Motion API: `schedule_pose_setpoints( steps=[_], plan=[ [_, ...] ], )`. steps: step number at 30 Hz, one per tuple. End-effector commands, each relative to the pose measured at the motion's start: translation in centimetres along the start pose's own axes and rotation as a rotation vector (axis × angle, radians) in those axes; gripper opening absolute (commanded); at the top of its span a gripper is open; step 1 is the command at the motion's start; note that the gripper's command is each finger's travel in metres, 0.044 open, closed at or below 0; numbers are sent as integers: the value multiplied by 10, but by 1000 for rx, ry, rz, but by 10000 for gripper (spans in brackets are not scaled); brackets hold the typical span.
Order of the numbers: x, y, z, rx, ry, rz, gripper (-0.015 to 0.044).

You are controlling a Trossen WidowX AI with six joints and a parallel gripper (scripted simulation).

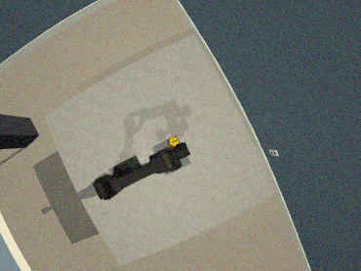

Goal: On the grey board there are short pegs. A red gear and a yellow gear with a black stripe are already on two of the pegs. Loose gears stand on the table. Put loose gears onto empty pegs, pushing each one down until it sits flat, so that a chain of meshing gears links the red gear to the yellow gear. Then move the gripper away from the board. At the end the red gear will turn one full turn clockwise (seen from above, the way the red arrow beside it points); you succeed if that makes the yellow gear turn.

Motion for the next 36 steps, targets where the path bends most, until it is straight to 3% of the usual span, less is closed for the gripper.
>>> schedule_pose_setpoints(
  steps=[1,26,36],
  plan=[
    [0,-1,0,0,3,0,440],
    [-3,-1,0,0,3,0,440],
    [-145,-22,-42,0,-33,25,440]
  ],
)
Point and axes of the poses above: the point midway between the two fingers, 35 mm back from their tips, its own y axis out along the fingers, its own z axis across the jaws, x = y × z, the point moved 6 cm from there along -y, back along the fingers
